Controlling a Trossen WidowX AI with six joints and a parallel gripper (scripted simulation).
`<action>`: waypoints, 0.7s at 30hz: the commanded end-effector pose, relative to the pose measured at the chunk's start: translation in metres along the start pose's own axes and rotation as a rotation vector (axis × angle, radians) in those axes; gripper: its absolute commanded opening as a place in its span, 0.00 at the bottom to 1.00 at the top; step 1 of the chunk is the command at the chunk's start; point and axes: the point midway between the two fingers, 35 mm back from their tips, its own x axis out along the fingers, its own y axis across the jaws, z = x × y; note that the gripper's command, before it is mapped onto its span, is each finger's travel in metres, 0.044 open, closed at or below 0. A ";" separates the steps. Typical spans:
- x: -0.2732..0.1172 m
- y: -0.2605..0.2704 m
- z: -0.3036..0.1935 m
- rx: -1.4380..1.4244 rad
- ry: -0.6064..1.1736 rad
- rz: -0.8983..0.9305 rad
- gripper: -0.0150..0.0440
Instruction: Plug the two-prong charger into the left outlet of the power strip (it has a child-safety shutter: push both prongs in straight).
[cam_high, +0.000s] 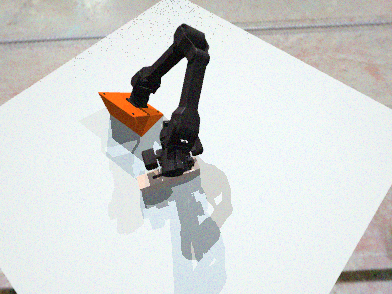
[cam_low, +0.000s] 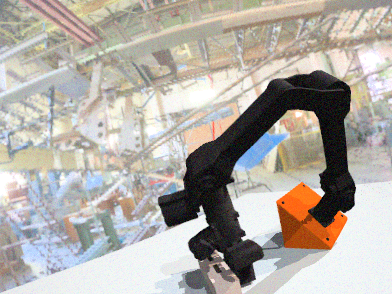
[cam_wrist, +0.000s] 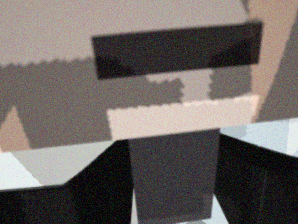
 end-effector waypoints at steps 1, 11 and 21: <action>0.000 0.002 0.007 -0.018 -0.028 0.002 0.25; 0.000 0.000 0.000 0.000 0.000 0.000 0.25; 0.000 0.000 0.000 0.000 0.000 0.000 0.70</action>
